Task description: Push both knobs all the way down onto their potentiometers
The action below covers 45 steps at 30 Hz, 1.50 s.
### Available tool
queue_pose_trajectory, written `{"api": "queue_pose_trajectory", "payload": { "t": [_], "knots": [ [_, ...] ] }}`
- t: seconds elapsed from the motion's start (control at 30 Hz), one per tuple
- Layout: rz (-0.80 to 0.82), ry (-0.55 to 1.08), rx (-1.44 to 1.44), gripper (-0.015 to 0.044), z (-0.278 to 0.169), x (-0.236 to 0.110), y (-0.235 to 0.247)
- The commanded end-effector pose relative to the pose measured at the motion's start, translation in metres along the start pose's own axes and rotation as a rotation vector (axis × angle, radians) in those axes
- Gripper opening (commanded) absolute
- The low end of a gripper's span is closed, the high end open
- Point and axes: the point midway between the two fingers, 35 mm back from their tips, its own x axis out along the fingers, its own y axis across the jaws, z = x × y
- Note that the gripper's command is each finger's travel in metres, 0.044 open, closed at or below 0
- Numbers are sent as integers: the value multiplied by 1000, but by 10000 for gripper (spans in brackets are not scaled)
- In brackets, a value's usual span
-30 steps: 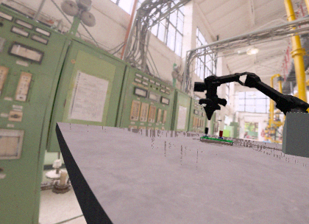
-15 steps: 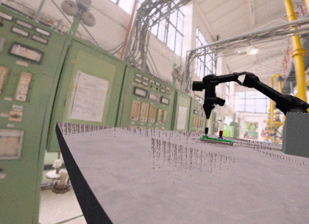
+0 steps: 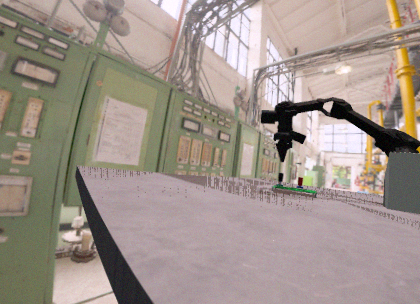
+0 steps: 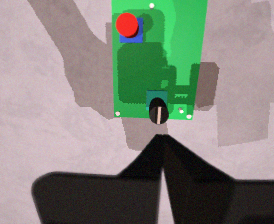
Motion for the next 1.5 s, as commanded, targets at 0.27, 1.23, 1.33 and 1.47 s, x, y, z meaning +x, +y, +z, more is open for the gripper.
{"api": "queue_pose_trajectory", "payload": {
  "t": [0.27, 1.23, 1.33, 1.47],
  "knots": [
    [-4, -3, 432, 0, 0, 2, -1],
    [-1, -5, 1441, 0, 0, 5, -1],
    [-1, -5, 1545, 0, 0, 6, -1],
    [-1, -5, 1685, 0, 0, 6, -1]
  ]
}}
